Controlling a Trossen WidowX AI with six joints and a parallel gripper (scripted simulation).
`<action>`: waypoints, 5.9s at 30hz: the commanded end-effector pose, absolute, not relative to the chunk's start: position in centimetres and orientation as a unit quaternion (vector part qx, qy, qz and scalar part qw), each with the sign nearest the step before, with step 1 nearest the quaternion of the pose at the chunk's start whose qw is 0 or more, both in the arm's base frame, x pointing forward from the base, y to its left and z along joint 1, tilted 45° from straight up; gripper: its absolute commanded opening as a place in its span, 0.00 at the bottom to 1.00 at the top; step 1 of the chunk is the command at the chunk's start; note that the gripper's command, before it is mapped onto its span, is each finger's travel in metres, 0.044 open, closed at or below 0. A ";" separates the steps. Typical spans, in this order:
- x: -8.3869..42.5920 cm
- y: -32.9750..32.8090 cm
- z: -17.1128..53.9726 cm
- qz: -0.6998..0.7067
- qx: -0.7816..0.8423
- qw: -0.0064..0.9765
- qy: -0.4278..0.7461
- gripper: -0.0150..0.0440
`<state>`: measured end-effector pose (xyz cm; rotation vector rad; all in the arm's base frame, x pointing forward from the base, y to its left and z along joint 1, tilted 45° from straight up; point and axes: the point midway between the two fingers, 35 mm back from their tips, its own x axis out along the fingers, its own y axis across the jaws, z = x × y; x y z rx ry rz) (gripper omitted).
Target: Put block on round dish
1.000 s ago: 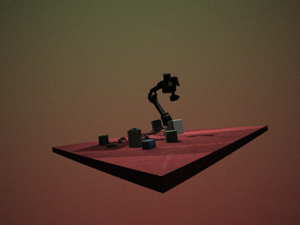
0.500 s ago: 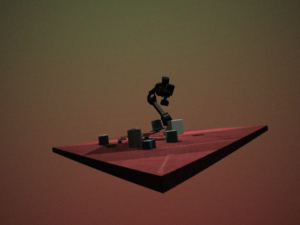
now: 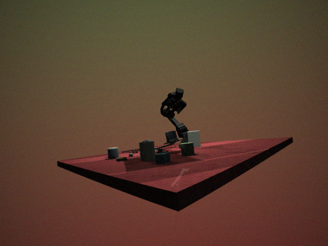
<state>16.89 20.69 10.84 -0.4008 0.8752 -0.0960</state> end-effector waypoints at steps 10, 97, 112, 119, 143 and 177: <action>17.9 15.3 14.9 -0.070 -0.378 0.855 0.347 1.00; 32.8 -1.8 14.7 -0.605 0.241 0.696 0.304 1.00; 33.0 -3.5 13.0 -0.605 0.241 0.696 0.303 1.00; 33.1 -4.3 12.3 -0.605 0.241 0.696 0.303 1.00; 33.1 -5.1 11.5 -0.605 0.240 0.697 0.302 0.60; 33.3 -1.9 14.5 -0.587 0.241 0.710 0.305 0.25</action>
